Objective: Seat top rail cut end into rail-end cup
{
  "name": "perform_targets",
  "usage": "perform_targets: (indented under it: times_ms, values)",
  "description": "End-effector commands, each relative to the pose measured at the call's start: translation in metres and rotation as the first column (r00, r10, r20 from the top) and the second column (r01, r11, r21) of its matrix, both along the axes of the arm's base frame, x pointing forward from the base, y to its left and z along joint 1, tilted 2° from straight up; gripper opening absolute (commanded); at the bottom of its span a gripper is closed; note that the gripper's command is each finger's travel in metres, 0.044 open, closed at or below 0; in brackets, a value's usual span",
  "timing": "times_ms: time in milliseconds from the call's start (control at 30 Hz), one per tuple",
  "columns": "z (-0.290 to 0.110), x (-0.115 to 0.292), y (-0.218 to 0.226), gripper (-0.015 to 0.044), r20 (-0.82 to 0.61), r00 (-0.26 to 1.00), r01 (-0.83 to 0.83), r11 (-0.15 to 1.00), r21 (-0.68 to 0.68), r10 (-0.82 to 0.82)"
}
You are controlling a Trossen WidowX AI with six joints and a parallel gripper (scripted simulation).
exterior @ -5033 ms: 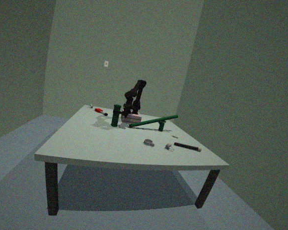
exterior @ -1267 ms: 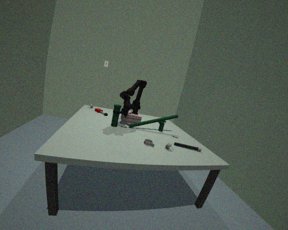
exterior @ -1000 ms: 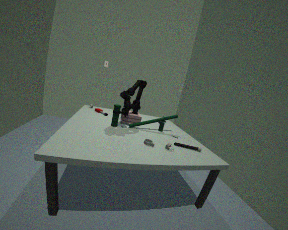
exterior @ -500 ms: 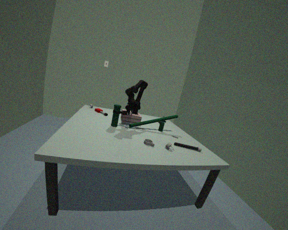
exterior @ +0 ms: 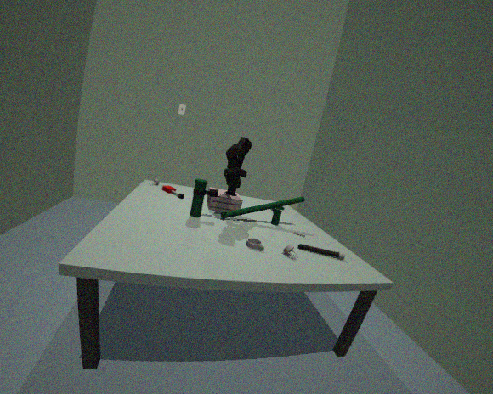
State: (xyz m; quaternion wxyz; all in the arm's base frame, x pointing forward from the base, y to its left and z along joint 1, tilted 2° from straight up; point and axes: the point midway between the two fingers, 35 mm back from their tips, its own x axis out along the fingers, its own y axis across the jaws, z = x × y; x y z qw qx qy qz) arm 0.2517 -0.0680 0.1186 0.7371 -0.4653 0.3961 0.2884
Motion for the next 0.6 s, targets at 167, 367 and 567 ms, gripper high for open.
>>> perform_targets:
  times_ms: [167,367,567]
  values:
    - [0.053,-0.023,0.064,0.044,-0.164,0.775,0.623,0.696,0.356,-0.61]
    - [0.064,-0.033,0.076,0.044,-0.256,0.633,0.751,0.498,0.434,-0.731]
    - [0.066,-0.034,0.078,0.044,-0.283,0.592,0.777,0.441,0.45,-0.755]
